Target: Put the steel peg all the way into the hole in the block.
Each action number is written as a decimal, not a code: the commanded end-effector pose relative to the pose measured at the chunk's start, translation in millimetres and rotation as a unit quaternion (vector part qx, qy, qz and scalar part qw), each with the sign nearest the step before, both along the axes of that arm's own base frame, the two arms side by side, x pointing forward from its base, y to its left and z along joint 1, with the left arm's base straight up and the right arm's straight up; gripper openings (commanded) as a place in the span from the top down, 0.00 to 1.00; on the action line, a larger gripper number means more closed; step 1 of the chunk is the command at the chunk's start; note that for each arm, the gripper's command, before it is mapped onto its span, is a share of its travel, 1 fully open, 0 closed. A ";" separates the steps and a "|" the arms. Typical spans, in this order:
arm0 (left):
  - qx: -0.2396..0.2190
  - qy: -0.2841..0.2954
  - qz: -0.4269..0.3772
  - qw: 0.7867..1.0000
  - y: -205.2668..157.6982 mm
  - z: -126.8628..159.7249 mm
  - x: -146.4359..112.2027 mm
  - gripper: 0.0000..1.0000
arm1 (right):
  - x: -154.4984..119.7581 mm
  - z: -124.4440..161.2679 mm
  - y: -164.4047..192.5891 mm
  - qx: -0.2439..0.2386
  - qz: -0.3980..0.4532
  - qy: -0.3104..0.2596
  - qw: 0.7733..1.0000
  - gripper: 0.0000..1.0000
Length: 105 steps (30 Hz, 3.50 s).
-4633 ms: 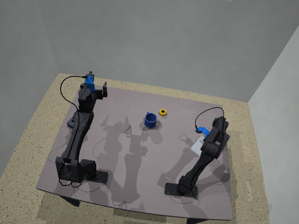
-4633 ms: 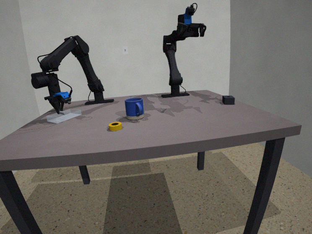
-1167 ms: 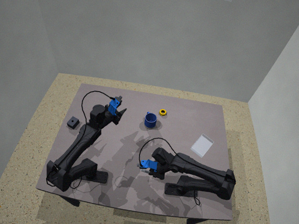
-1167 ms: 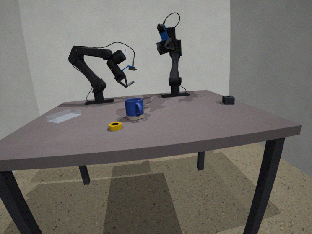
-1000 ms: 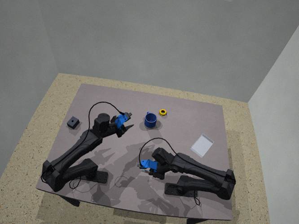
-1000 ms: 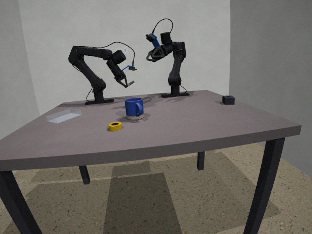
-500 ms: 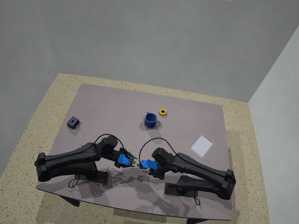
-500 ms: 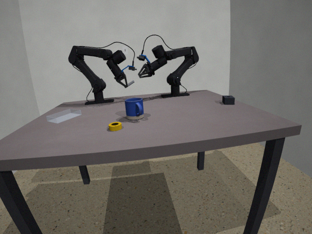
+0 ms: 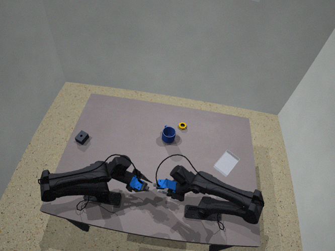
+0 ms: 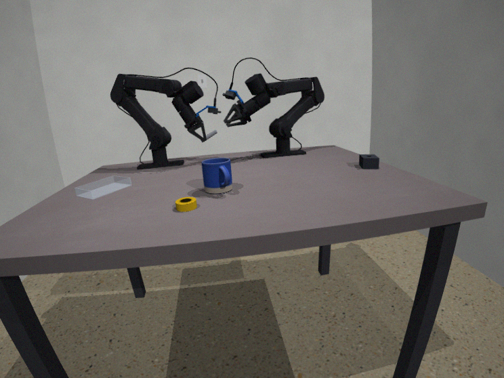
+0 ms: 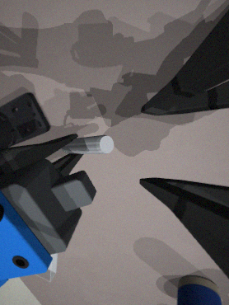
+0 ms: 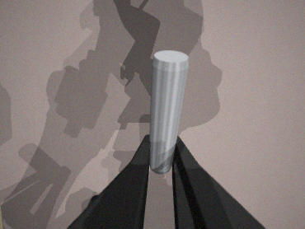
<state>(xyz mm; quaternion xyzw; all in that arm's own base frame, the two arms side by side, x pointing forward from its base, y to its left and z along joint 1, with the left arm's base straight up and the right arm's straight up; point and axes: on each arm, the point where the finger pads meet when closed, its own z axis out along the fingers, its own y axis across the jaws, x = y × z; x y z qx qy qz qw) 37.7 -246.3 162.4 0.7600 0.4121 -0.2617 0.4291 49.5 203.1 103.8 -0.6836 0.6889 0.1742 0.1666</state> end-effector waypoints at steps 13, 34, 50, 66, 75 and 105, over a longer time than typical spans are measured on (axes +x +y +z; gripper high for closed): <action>-0.004 -0.003 0.003 1.000 3.3 6.2 0.0 0.57 | 1.0 14.1 11.3 0.037 0.003 -0.012 0.999 1.00; -0.002 -0.001 0.003 1.000 -22.1 -10.0 0.5 0.57 | 2.0 9.0 8.2 0.022 0.001 -0.008 1.000 1.00; -0.003 -0.001 0.003 1.000 -33.1 -18.4 -1.9 0.57 | 2.0 9.0 8.2 0.022 0.001 -0.008 1.000 1.00; -0.003 -0.001 0.003 1.000 -33.1 -18.4 -1.9 0.57 | 2.0 9.0 8.2 0.022 0.001 -0.008 1.000 1.00; -0.003 -0.001 0.003 1.000 -37.8 -20.7 -1.8 0.57 | 2.0 9.0 8.2 0.022 0.001 -0.008 1.000 1.00; -0.003 0.000 0.003 1.000 -56.4 -31.4 -2.5 0.57 | 2.0 9.0 8.2 0.022 0.001 -0.008 1.000 1.00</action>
